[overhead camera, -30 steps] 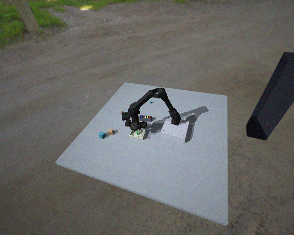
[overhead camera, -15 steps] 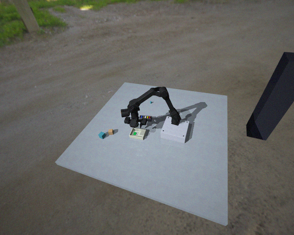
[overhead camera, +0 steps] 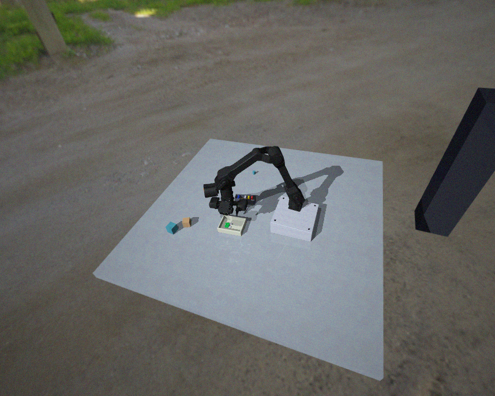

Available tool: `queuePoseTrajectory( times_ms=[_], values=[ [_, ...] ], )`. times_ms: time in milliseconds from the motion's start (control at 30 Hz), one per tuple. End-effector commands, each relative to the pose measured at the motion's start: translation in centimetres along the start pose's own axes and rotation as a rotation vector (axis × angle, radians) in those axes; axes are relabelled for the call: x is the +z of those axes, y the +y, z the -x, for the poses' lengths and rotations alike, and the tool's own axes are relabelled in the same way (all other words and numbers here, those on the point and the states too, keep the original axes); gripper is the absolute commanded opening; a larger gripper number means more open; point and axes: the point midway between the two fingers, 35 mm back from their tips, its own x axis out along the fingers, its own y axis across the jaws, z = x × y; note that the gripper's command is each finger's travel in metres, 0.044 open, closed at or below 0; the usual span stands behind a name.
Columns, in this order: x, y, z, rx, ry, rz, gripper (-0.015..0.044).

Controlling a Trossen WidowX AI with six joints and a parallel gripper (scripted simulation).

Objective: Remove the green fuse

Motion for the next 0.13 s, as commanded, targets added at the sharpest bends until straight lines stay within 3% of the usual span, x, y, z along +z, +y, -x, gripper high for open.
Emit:
queuePoseTrajectory(
  times_ms=[0, 100],
  values=[
    [0.0, 0.0, -0.01, 0.0, 0.0, 0.0, 0.033],
    [0.0, 0.0, -0.01, 0.0, 0.0, 0.0, 0.033]
  ],
)
